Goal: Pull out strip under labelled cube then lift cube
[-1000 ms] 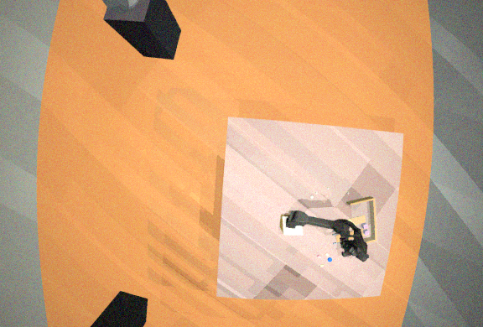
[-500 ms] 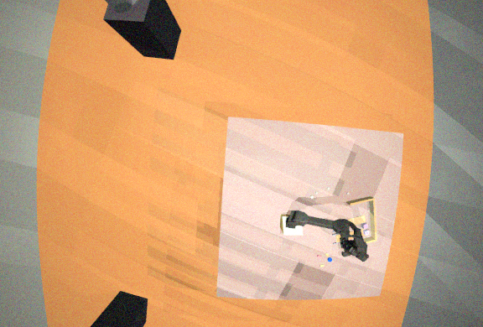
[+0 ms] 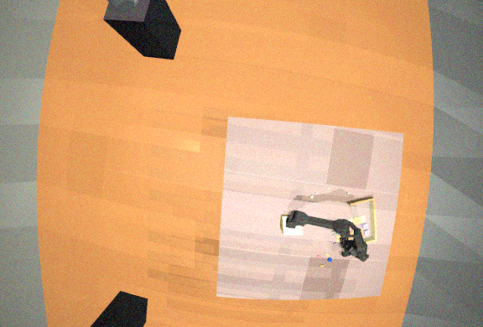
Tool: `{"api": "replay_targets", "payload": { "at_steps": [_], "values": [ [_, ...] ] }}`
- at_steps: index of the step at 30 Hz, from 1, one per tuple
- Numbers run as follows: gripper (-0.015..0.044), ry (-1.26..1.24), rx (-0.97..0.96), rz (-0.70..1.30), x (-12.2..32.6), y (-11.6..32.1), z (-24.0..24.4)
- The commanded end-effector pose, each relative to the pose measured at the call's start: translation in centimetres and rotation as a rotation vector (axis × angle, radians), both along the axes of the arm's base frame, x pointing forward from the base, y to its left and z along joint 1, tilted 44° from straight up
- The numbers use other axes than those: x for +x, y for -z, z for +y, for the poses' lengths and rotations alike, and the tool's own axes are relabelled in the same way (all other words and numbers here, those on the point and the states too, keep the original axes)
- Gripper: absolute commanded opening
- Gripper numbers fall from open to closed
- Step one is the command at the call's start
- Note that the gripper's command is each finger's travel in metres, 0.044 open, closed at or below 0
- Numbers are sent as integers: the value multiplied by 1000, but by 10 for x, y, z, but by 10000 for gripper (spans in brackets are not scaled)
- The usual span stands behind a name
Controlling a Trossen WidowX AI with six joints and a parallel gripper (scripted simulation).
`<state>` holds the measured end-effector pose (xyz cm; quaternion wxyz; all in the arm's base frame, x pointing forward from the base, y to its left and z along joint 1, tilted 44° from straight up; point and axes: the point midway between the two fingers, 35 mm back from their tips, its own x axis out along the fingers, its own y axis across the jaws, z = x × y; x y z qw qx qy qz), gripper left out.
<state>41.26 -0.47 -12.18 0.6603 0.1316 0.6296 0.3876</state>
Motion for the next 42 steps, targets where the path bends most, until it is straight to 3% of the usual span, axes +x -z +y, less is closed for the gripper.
{"api": "replay_targets", "payload": {
  "at_steps": [1, 42],
  "values": [
    [0, 5, 4, 4, 0, 2, 1],
    [0, 5, 4, 5, -18, 8, -3]
  ]
}}
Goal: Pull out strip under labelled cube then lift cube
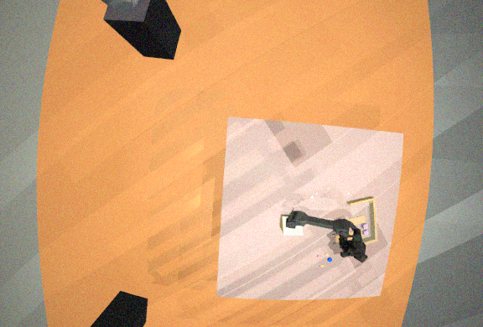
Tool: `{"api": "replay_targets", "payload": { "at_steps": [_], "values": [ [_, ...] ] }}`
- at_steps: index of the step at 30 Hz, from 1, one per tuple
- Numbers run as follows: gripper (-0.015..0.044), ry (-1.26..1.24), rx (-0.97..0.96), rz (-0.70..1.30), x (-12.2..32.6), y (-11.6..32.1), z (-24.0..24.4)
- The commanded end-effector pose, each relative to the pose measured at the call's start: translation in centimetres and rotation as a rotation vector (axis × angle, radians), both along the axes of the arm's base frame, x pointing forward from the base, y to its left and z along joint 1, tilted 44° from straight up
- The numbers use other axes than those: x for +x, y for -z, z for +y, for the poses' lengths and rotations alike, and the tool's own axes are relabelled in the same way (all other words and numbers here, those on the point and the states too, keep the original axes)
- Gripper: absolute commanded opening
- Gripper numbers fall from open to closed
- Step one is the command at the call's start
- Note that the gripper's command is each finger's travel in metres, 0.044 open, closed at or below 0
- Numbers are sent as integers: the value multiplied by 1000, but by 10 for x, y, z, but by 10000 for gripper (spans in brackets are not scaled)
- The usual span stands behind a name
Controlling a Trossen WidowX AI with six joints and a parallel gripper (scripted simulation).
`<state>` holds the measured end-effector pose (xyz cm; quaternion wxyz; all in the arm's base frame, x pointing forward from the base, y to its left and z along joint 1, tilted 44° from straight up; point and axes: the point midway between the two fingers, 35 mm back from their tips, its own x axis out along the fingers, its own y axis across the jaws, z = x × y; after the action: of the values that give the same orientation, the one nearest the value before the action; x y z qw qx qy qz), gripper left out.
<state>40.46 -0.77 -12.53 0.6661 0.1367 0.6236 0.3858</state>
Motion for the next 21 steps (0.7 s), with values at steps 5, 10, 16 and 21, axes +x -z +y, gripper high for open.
{"api": "replay_targets", "payload": {
  "at_steps": [5, 10, 16, 21],
  "values": [
    [0, -10, -4, 16, -17, 6, -2],
    [0, -10, -4, 17, -25, 7, -4],
    [0, -10, -5, 17, -33, 9, -7],
    [0, -10, -5, 18, -40, 11, -9]
  ]
}}
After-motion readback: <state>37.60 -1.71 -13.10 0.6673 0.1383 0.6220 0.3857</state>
